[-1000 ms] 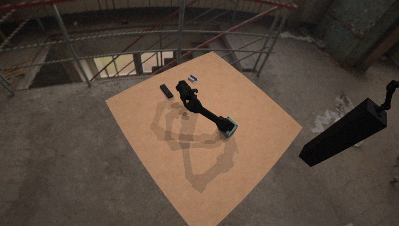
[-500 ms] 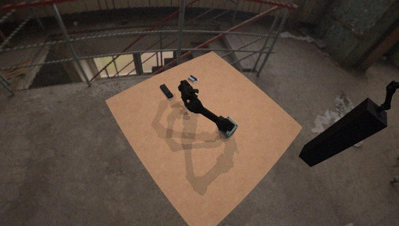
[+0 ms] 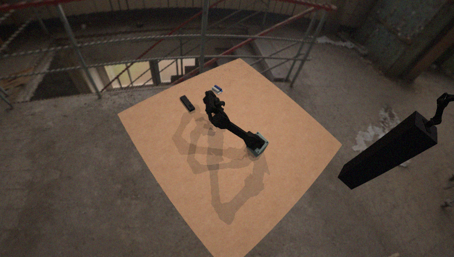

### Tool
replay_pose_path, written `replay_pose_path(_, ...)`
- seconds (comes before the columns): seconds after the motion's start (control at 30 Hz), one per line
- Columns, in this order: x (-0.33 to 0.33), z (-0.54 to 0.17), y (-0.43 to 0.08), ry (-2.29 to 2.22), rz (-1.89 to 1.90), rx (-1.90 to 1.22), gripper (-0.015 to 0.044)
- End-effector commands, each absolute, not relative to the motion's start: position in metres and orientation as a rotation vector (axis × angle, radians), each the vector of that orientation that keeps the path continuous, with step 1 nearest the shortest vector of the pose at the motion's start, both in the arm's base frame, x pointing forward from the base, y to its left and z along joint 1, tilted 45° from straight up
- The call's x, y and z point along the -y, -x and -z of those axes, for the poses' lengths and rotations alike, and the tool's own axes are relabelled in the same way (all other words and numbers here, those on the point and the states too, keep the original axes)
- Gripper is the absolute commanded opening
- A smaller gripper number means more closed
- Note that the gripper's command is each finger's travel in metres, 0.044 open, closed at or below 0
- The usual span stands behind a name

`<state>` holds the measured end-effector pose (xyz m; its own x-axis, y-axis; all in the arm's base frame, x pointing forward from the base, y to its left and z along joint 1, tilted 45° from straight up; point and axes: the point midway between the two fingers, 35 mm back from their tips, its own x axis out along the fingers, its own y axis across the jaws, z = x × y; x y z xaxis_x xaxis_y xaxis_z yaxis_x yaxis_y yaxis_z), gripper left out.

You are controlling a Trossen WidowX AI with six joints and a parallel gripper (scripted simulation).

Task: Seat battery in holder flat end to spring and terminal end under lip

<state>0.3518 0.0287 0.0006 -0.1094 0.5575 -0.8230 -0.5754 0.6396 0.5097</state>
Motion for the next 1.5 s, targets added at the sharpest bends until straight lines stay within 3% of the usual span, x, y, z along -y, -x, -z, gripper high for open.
replay_pose_path(0.0,-0.0325,-0.001,-0.3534,0.006,-0.959,-1.342,0.008)
replay_pose_path(1.47,-0.0317,0.0029,-0.3448,-0.094,-0.919,-1.12,0.008)
